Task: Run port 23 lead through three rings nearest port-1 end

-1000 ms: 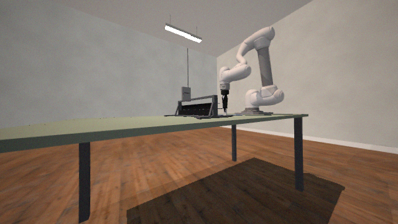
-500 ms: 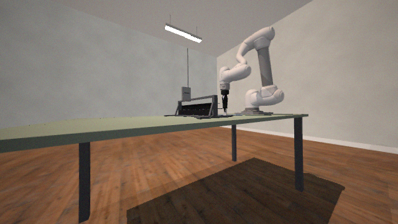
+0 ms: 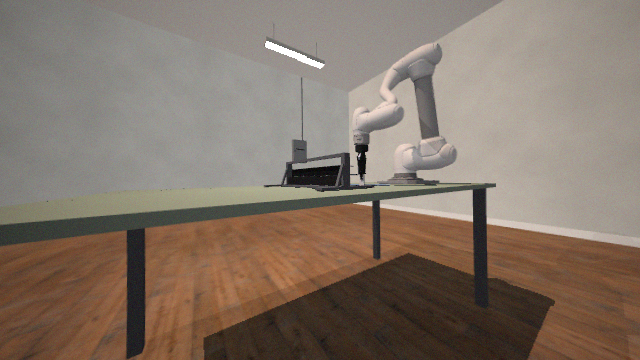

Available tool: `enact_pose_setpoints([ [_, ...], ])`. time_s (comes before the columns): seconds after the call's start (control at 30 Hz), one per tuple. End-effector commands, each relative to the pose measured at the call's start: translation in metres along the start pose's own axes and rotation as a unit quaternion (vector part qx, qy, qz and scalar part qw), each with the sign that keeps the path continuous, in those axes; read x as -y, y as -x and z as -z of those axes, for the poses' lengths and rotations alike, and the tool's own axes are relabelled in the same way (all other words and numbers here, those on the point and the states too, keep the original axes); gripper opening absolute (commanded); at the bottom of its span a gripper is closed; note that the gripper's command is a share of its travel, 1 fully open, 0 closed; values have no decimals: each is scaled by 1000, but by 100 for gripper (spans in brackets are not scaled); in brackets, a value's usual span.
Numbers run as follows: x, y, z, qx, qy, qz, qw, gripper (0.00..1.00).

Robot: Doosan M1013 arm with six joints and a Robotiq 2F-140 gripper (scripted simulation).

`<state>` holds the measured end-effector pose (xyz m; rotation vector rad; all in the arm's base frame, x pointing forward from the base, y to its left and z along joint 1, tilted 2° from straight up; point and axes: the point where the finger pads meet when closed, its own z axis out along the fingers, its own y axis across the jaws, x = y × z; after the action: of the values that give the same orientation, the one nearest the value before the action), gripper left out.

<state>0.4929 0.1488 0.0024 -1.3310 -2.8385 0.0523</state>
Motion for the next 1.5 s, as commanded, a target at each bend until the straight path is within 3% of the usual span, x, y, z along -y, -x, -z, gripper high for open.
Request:
enact_pose_setpoints([
  [0.0,0,0,0,0,0,0,1000,0],
  [1.47,0,0,5,0,0,0,1000,0],
])
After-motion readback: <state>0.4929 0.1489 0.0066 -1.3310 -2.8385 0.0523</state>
